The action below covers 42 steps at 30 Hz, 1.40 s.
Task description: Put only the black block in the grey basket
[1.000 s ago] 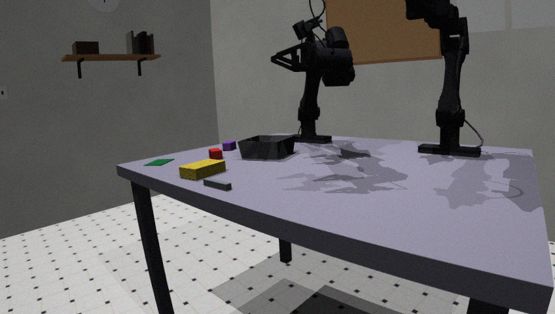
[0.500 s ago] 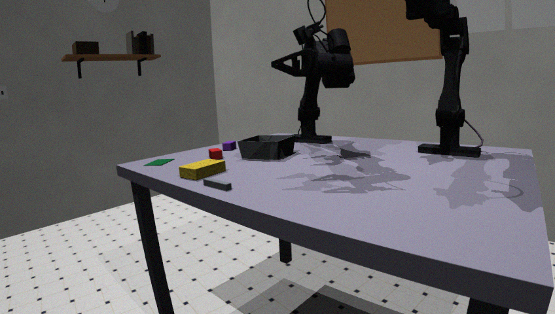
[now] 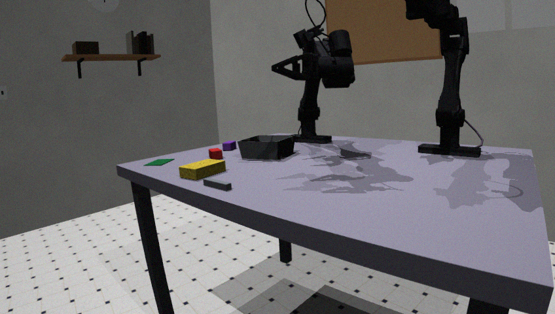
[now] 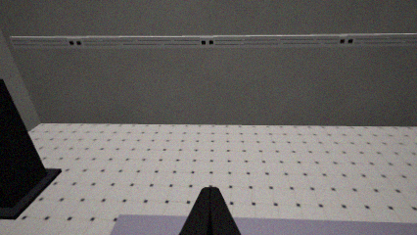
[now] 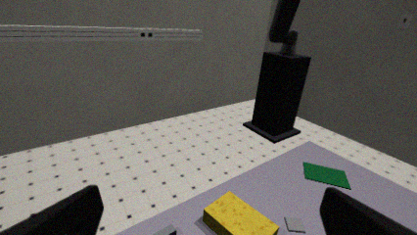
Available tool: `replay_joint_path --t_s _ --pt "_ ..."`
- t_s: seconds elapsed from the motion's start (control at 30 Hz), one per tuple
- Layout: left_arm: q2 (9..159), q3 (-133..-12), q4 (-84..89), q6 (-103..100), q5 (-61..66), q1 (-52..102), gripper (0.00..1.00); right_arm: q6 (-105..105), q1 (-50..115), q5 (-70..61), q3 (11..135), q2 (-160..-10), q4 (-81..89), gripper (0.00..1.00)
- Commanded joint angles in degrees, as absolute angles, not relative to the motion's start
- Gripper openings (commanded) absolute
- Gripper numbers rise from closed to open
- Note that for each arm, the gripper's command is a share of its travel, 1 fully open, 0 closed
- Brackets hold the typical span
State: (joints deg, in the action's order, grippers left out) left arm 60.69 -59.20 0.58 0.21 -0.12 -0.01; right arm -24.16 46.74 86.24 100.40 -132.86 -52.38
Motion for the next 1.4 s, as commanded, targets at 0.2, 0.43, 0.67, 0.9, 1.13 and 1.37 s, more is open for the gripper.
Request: replay_joint_path --t_s 0.2,0.43,0.67,0.9,1.13,1.37 --pt "60.3 -59.6 0.3 0.1 -0.1 0.0 0.00 -16.8 46.8 83.7 97.5 -128.5 -47.0 1.00" --pt "60.3 -59.6 0.3 0.1 -0.1 0.0 0.00 -10.7 46.4 82.4 92.4 -125.6 -42.2 1.00" --pt "60.3 -59.6 0.3 0.1 -0.1 0.0 0.00 -5.7 46.4 81.6 88.9 -123.1 -37.9 1.00" --pt "60.3 -59.6 0.3 0.1 -0.1 0.0 0.00 3.4 46.3 80.2 84.5 -118.5 -29.5 1.00" --pt "60.3 -59.6 0.3 0.1 -0.1 0.0 0.00 12.1 46.3 78.7 82.1 -113.9 -21.1 1.00" --pt "60.3 -59.6 0.3 0.1 -0.1 0.0 0.00 20.1 46.3 77.4 78.4 -109.4 -12.7 1.00"
